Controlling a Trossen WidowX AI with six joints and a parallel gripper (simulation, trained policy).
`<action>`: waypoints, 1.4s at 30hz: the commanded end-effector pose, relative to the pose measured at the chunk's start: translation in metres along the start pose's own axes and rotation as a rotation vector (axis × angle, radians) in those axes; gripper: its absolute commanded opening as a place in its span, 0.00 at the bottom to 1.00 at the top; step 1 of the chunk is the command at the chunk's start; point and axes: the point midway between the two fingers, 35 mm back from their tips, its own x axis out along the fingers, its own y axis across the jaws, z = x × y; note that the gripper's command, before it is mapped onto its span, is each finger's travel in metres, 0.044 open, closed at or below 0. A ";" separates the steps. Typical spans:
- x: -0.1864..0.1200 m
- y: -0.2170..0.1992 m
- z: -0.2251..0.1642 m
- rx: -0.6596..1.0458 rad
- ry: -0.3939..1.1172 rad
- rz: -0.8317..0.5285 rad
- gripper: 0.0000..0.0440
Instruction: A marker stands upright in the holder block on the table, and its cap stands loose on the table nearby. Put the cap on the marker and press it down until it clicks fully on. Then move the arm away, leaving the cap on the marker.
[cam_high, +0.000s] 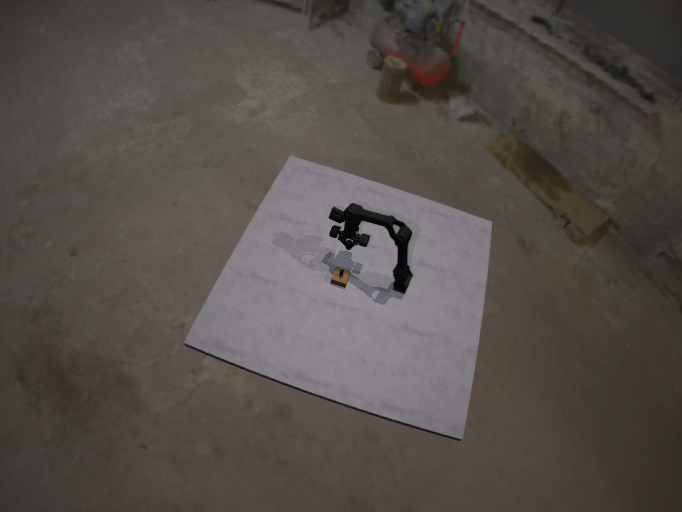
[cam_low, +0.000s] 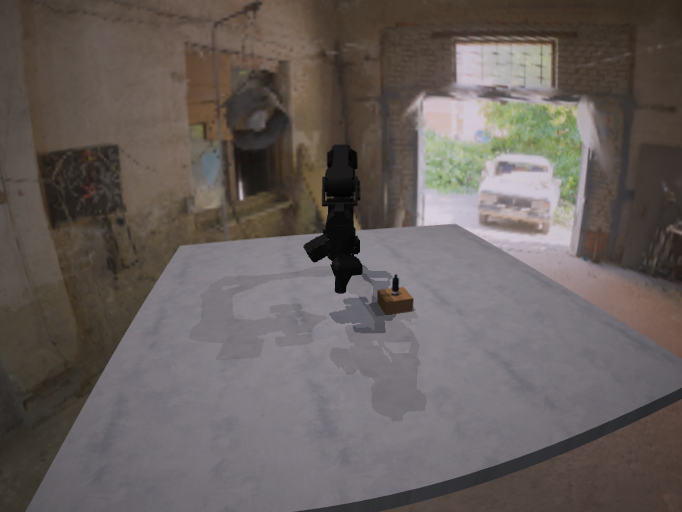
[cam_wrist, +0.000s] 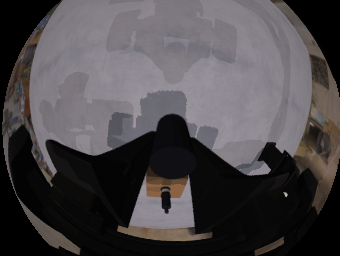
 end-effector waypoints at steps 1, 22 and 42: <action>-0.007 0.002 -0.018 -0.015 0.011 0.007 0.21; -0.028 -0.006 -0.105 -0.122 0.019 0.006 0.11; -0.028 -0.019 -0.151 -0.191 0.007 -0.012 0.03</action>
